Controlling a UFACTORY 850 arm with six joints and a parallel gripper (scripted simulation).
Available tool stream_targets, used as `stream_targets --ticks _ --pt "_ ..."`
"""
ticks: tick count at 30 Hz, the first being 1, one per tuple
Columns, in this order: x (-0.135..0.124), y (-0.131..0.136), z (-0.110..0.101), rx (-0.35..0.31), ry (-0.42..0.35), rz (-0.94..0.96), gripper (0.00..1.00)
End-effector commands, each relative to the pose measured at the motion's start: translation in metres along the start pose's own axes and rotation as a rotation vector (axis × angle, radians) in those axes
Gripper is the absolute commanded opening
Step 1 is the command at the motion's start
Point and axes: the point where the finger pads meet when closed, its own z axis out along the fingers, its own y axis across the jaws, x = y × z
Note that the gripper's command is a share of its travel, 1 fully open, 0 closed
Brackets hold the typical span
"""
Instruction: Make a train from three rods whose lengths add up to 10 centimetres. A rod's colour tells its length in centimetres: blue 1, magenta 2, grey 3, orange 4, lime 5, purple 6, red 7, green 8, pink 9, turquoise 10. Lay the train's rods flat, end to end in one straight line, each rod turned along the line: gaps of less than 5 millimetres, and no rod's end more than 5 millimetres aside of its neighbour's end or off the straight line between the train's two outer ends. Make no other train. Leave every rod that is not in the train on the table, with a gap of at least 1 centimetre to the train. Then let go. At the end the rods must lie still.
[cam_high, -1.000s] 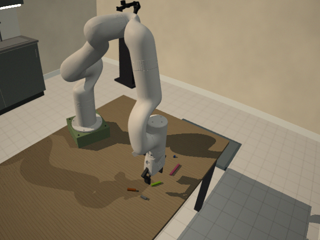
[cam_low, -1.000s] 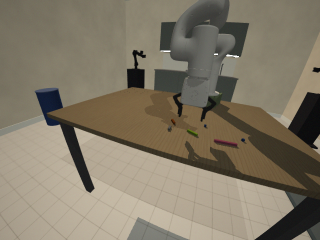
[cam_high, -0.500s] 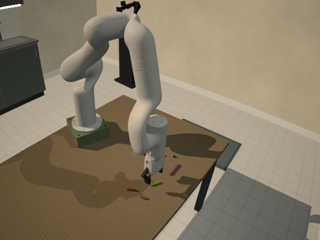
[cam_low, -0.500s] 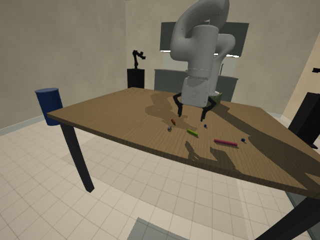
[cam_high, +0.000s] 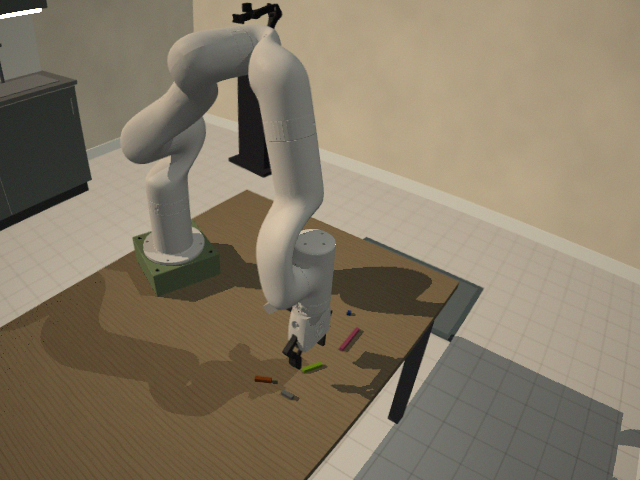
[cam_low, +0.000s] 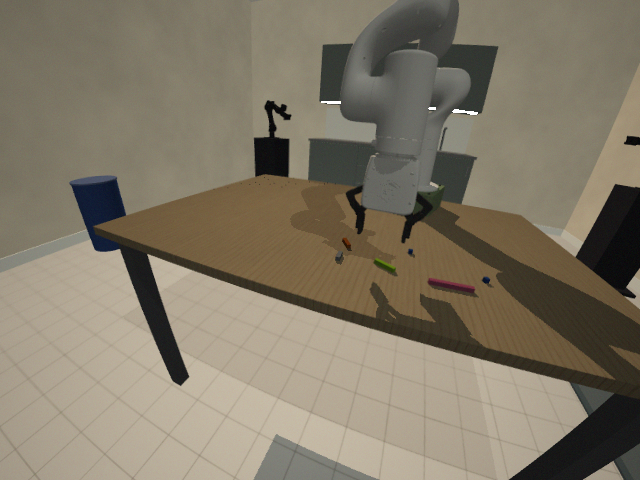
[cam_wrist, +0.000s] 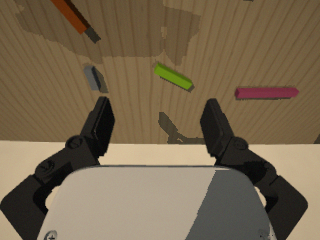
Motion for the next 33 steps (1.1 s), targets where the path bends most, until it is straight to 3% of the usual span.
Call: stream_targets --ticks 1,16,31,33 --pt "-0.001 0.001 -0.001 0.0 -0.002 -0.018 1.0" --pt "-0.009 0.021 0.0 0.0 -0.002 -0.436 1.0" --pt "-0.019 0.049 0.0 0.001 -0.001 -1.01 1.0" --pt "-0.019 0.049 0.0 0.001 -0.001 -1.01 1.0"
